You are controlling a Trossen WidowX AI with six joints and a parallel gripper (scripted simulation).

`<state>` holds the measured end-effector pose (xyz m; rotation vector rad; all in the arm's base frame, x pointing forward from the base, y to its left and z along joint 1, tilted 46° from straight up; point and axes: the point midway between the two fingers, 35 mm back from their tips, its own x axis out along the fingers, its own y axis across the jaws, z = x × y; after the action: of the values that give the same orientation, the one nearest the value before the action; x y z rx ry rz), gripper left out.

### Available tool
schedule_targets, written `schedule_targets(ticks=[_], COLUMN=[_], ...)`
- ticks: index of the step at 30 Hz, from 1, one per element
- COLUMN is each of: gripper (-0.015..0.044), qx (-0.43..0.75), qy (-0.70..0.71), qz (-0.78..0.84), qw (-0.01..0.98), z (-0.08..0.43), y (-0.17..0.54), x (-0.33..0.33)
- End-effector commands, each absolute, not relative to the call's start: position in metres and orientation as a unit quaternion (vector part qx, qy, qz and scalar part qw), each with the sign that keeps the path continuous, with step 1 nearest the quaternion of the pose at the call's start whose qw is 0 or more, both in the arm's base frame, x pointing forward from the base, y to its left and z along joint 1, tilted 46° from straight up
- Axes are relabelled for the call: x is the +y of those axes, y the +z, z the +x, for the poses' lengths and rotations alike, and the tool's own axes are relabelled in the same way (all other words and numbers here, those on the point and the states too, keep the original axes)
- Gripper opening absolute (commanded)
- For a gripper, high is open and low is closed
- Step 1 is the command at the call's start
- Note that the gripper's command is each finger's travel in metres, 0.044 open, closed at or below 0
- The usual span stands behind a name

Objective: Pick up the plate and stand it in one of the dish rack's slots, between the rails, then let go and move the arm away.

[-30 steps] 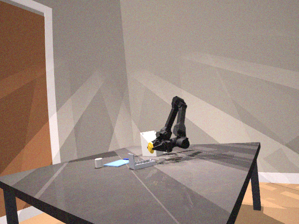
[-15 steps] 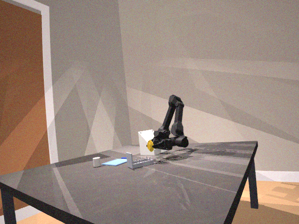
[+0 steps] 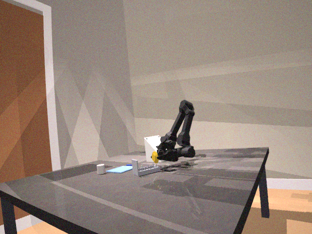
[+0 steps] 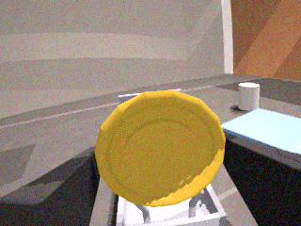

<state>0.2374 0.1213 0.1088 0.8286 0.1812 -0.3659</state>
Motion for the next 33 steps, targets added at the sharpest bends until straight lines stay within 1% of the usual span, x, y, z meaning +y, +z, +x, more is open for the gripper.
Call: schedule_targets(ticks=[1,17,25,33], gripper=[0.0000,0.0000,0.0000,0.0000], qx=[0.089,0.084,0.081,0.087], qy=[-0.178,-0.176,-0.175,-0.173], qz=[0.394,0.406,0.413,0.407], qw=[0.897,0.893,0.890,0.893], z=[0.239,0.259,0.259,0.258], y=[0.103,0.097,0.083,0.086], x=[0.122,0.116,0.130,0.127])
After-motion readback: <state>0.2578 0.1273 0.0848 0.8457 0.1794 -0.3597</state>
